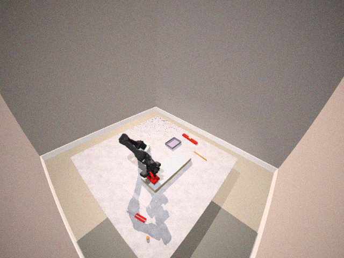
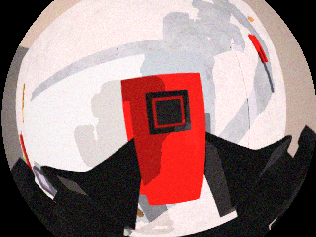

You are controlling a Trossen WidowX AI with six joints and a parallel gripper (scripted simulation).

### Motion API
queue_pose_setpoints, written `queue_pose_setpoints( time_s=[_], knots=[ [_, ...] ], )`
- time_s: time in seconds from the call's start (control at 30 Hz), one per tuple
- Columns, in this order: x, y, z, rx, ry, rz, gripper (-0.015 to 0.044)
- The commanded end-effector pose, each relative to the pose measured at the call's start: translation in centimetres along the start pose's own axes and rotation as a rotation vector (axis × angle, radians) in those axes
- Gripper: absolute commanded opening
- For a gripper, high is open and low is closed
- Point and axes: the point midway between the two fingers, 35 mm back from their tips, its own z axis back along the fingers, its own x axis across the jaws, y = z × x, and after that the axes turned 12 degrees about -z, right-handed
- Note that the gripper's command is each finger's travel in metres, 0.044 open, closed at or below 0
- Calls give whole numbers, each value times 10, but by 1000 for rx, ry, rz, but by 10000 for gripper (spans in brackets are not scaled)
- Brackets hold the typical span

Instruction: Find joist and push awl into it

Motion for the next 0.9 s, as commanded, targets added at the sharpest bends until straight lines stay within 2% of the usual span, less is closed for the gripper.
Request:
queue_pose_setpoints(
  time_s=[0.0, 0.43, 0.87],
  knots=[
    [0, -1, 0, -15, -7, 1, 0],
    [-1, 5, -19, -16, -6, 1, 0],
    [45, 15, -19, -15, -8, 1, 0]
  ],
)
